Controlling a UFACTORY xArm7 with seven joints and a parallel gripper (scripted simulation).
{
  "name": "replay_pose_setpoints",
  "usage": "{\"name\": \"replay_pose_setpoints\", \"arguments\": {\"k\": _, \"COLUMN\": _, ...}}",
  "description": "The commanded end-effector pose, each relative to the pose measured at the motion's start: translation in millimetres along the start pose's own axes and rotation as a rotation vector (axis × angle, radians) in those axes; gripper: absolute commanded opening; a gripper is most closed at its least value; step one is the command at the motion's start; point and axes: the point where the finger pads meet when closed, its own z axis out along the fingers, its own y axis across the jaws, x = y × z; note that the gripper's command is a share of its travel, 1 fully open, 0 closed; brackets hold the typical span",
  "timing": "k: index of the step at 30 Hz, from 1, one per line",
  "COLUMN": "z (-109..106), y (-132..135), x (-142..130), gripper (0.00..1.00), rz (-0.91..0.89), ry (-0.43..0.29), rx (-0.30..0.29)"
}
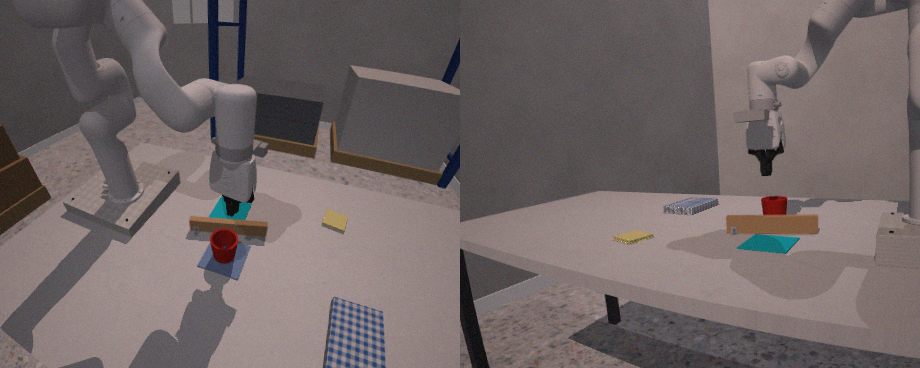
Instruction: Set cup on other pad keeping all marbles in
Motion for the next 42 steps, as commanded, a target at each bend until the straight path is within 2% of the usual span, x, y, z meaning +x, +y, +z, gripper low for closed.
{"name": "replay_pose_setpoints", "arguments": {"k": 1, "z": 3.1, "y": 1.5, "x": -3.8, "gripper": 0.00, "rz": -0.051, "ry": -0.001, "rx": -0.006}}
{"name": "replay_pose_setpoints", "arguments": {"k": 22, "z": 7.4, "y": 1.3, "x": -7.5, "gripper": 0.00, "rz": -0.095, "ry": -0.004, "rx": -0.006}}
{"name": "replay_pose_setpoints", "arguments": {"k": 24, "z": 14.9, "y": 0.6, "x": -14.1, "gripper": 0.00, "rz": -0.174, "ry": -0.009, "rx": -0.007}}
{"name": "replay_pose_setpoints", "arguments": {"k": 35, "z": 14.9, "y": 0.6, "x": -14.1, "gripper": 0.00, "rz": -0.174, "ry": -0.009, "rx": -0.007}}
{"name": "replay_pose_setpoints", "arguments": {"k": 37, "z": 21.3, "y": -0.2, "x": -19.7, "gripper": 0.00, "rz": -0.242, "ry": -0.013, "rx": -0.007}}
{"name": "replay_pose_setpoints", "arguments": {"k": 42, "z": 21.3, "y": -0.2, "x": -19.7, "gripper": 0.00, "rz": -0.242, "ry": -0.013, "rx": -0.007}}
